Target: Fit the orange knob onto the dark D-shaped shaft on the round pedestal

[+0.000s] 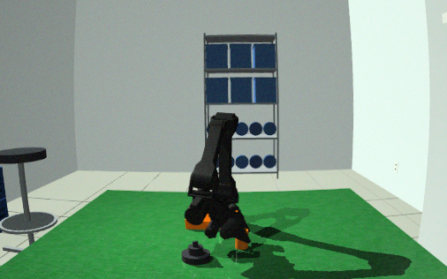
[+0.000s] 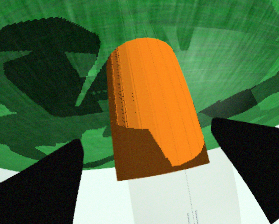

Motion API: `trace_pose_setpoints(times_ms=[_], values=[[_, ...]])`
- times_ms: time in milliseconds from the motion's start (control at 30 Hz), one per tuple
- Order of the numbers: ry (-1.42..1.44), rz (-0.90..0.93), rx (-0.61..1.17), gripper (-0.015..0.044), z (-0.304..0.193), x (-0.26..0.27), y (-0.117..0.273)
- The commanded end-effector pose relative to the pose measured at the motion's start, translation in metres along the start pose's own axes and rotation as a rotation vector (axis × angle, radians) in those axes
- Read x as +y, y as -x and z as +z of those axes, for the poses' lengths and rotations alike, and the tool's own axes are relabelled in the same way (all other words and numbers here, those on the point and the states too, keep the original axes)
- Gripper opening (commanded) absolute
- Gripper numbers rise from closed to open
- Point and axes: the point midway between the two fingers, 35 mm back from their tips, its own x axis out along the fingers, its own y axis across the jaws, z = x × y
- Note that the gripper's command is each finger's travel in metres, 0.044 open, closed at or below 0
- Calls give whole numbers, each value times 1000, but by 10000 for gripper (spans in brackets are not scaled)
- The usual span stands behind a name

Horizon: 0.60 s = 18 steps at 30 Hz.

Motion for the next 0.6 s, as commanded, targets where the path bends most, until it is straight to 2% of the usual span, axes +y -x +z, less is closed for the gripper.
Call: trace_pose_setpoints(times_ms=[0,67,200,433,500,567], values=[[-1,0,0,440,0,0,0],[-1,1,0,440,-9,2,9],[0,0,-1,440,-56,1,53],[0,0,-1,440,-58,1,55],[-3,-29,-58,440,-58,-1,53],[-11,-87,-223,440,-59,-5,51]])
